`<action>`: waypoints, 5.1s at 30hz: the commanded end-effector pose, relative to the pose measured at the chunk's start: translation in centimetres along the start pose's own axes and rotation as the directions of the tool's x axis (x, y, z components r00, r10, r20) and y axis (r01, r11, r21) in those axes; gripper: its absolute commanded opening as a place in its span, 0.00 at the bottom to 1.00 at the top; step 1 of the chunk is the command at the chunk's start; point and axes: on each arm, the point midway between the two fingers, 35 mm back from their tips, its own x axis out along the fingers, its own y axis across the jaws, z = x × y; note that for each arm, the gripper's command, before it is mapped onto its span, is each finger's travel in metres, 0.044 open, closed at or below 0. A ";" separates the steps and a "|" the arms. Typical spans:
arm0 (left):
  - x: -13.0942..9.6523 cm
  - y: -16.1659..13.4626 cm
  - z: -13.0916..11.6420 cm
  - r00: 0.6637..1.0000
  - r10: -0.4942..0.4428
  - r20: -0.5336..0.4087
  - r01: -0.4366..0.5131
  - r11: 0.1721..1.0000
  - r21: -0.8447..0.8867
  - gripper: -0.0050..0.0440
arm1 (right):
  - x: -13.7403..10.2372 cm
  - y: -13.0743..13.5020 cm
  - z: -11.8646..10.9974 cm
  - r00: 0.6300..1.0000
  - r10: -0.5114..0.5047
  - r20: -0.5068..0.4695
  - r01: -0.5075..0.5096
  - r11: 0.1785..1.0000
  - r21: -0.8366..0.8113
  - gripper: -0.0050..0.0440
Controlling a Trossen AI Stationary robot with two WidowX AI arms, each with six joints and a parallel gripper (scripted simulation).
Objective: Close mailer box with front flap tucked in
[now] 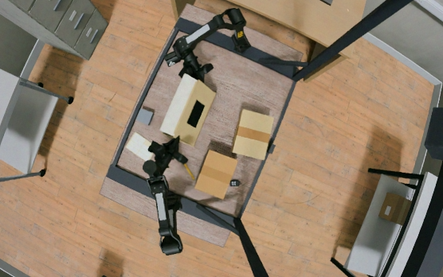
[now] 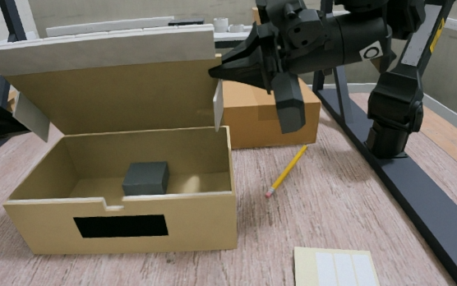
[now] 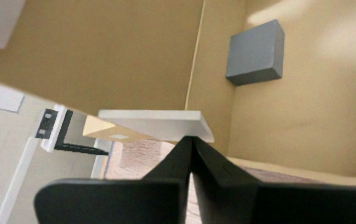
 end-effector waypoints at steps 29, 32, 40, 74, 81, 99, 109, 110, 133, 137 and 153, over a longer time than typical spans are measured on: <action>-0.1 -0.6 0.9 1.000 -0.011 0.020 0.010 1.000 0.023 0.00 | -2.3 3.7 -3.5 1.000 -0.008 0.022 0.008 0.999 -0.040 0.00; 0.0 0.1 0.4 1.000 -0.013 0.011 0.013 1.000 -0.008 0.00 | -3.0 3.5 -3.2 1.000 -0.013 0.020 0.014 0.999 -0.044 0.10; 0.0 2.1 0.1 0.999 -0.047 0.011 0.048 0.989 -0.140 0.00 | -7.8 3.7 -3.3 0.997 -0.063 0.053 0.064 0.998 -0.014 0.10; 0.3 5.7 -0.5 0.992 -0.121 0.040 0.127 0.913 -0.388 0.00 | -8.1 3.7 -3.5 0.995 -0.072 0.063 0.072 0.997 0.000 0.15; 0.3 5.7 -0.5 0.992 -0.121 0.040 0.127 0.913 -0.388 0.00 | -6.9 2.5 -4.7 0.984 -0.177 0.004 0.175 0.972 -0.158 0.45; 0.3 5.7 -0.5 0.992 -0.121 0.040 0.127 0.913 -0.388 0.00 | -5.5 -3.1 -4.3 0.759 -0.645 0.086 0.515 0.515 -0.685 0.66; 0.3 5.7 -0.5 0.992 -0.121 0.040 0.127 0.913 -0.388 0.00 | -6.4 -4.3 -2.3 0.572 -0.776 0.267 0.615 0.189 -0.766 0.66; 0.3 5.7 -0.5 0.992 -0.121 0.040 0.127 0.913 -0.388 0.00 | -6.6 -4.3 -2.0 0.538 -0.787 0.300 0.627 0.137 -0.767 0.66; 0.3 5.7 -0.5 0.992 -0.121 0.040 0.127 0.913 -0.388 0.00 | -6.3 -0.6 3.4 0.331 -0.717 0.614 0.639 -0.308 -0.705 0.66; 0.3 5.7 -0.5 0.992 -0.121 0.040 0.127 0.913 -0.388 0.00 | -5.7 -1.8 4.5 0.333 -0.715 0.615 0.639 -0.308 -0.704 0.66; 0.3 5.7 -0.5 0.992 -0.121 0.040 0.127 0.913 -0.388 0.00 | -5.8 -1.9 5.5 0.329 -0.712 0.621 0.642 -0.313 -0.699 0.46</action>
